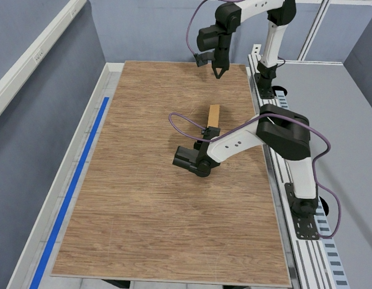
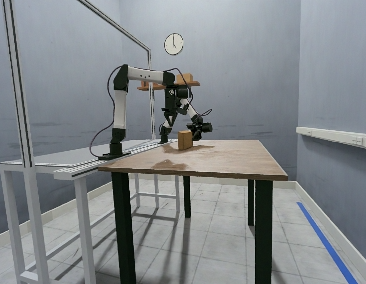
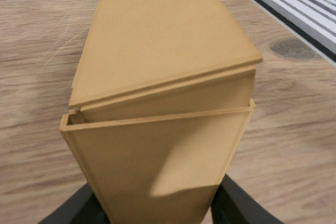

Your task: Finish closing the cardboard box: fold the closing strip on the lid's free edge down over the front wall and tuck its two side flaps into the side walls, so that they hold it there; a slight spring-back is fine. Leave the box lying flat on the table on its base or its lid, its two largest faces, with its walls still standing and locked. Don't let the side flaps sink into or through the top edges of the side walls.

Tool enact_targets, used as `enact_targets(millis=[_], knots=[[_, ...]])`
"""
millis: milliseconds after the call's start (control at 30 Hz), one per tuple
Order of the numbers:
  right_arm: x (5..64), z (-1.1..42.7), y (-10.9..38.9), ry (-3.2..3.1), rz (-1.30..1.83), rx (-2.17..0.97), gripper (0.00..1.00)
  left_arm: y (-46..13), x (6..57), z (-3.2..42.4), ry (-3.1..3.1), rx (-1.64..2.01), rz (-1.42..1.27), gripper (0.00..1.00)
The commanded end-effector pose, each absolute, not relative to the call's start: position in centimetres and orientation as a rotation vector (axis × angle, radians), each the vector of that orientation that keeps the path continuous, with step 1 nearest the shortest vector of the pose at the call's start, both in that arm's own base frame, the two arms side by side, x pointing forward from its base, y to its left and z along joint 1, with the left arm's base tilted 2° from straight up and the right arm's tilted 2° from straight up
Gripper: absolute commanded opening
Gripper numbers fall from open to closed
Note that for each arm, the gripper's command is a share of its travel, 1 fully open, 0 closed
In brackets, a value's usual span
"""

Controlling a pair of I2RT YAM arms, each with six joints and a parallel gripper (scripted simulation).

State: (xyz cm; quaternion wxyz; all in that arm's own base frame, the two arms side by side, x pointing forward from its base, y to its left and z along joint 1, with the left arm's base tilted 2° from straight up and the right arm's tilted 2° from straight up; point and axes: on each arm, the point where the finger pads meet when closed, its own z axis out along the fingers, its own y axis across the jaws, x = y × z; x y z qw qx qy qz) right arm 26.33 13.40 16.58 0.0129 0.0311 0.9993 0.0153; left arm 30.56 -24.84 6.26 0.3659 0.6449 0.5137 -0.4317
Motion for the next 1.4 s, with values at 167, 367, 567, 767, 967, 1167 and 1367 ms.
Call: enact_targets(millis=[167,367,567,767,967,1167,1367], knots=[[26.35,16.93,13.16,3.103,0.058,0.043,0.01,-25.23,30.50,8.05,1.268,1.663,-1.085,0.50],[26.35,16.93,13.17,3.103,0.058,0.043,0.01,-25.23,30.50,8.05,1.268,1.663,-1.085,0.53],[26.35,16.93,13.17,3.103,0.058,0.043,0.01,-25.23,30.50,8.05,1.268,1.663,-1.085,0.58],[26.35,16.93,13.17,3.103,0.058,0.043,0.01,-25.23,30.50,8.05,1.268,1.663,-1.085,0.62],[26.35,16.93,13.17,3.103,0.058,0.043,0.01,-25.23,30.50,8.05,1.268,1.663,-1.085,0.65],[26.35,16.93,13.17,3.103,0.058,0.043,0.01,-25.23,30.50,8.05,1.268,1.663,-1.085,0.70],[26.35,16.93,13.17,3.103,0.058,0.043,0.01,-25.23,30.50,8.05,1.268,1.663,-1.085,0.74]])
